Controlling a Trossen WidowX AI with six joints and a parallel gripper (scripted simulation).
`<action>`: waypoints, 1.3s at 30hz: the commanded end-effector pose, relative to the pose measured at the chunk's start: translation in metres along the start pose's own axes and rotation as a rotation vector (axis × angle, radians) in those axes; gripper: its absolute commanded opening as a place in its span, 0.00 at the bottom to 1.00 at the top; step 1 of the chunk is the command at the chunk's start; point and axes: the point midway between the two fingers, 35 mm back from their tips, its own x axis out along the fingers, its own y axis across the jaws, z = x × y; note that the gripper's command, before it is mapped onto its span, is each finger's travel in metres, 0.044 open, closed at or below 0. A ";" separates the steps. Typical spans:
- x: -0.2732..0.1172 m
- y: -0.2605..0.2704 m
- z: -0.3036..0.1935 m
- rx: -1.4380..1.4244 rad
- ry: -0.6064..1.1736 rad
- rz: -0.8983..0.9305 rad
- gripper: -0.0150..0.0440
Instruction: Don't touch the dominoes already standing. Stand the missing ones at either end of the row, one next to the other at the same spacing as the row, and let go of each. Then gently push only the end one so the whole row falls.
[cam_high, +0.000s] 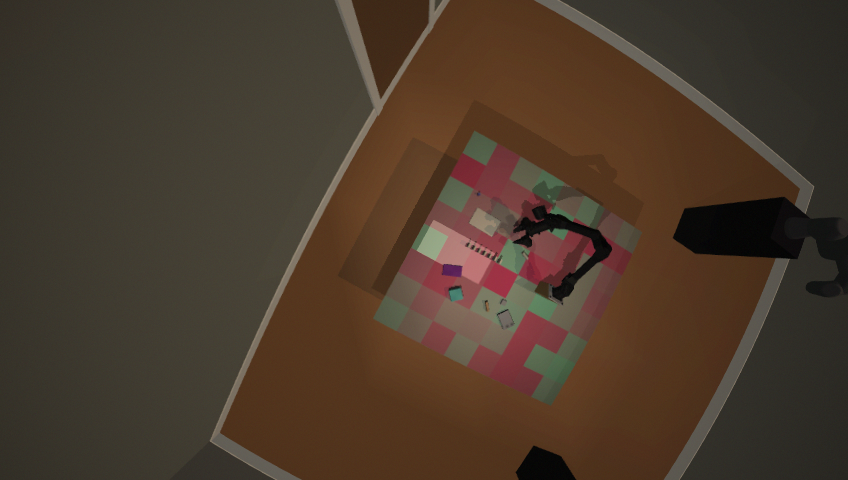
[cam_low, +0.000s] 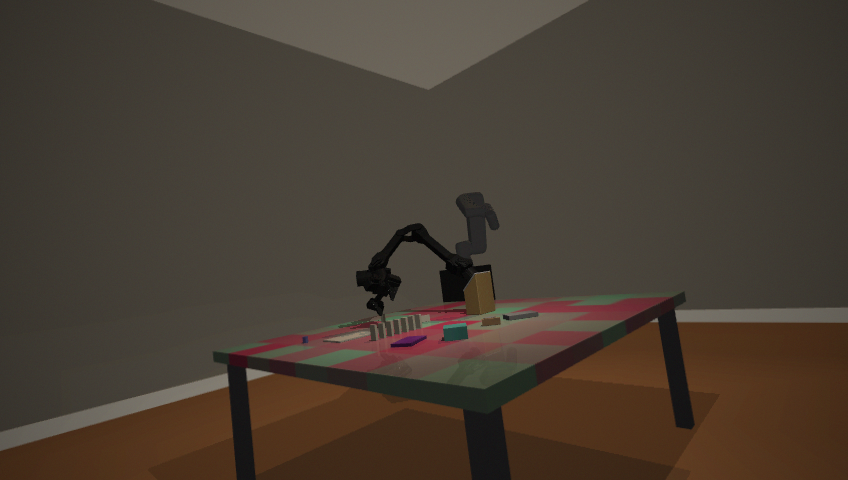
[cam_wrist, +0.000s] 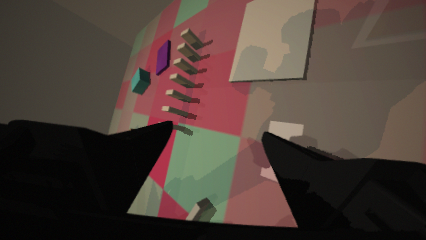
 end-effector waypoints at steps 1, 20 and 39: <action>-0.036 -0.005 0.005 0.591 0.190 -0.555 1.00; -0.063 -0.014 0.006 0.910 0.071 -0.852 1.00; -0.036 -0.038 -0.007 0.910 0.071 -0.852 1.00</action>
